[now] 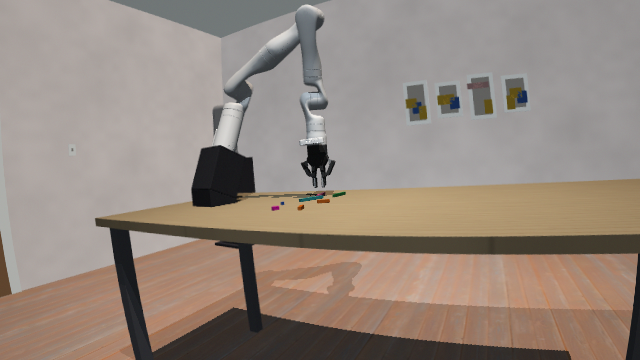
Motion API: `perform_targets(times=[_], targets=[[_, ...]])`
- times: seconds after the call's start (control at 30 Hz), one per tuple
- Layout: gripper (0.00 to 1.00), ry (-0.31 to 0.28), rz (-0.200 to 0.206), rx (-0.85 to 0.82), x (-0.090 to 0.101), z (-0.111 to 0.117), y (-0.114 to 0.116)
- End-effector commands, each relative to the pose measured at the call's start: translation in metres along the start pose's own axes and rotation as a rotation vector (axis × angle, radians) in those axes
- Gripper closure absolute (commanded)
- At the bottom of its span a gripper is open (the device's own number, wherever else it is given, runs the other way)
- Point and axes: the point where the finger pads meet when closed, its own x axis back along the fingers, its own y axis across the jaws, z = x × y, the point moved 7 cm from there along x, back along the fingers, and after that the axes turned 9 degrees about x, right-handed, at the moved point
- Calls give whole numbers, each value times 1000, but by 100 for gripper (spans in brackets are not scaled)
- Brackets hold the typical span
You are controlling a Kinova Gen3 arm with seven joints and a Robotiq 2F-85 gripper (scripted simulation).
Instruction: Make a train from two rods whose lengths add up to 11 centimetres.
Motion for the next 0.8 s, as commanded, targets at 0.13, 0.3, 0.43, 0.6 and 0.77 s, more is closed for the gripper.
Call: perform_targets(times=[0.13, 0.3, 0.43, 0.6, 0.77], targets=[[76, 2, 1, -12, -8, 2, 0], [76, 2, 1, -12, -12, 2, 0], [76, 2, 1, -12, -13, 2, 0], [76, 2, 1, -12, -14, 2, 0], [76, 2, 1, -12, -14, 2, 0]])
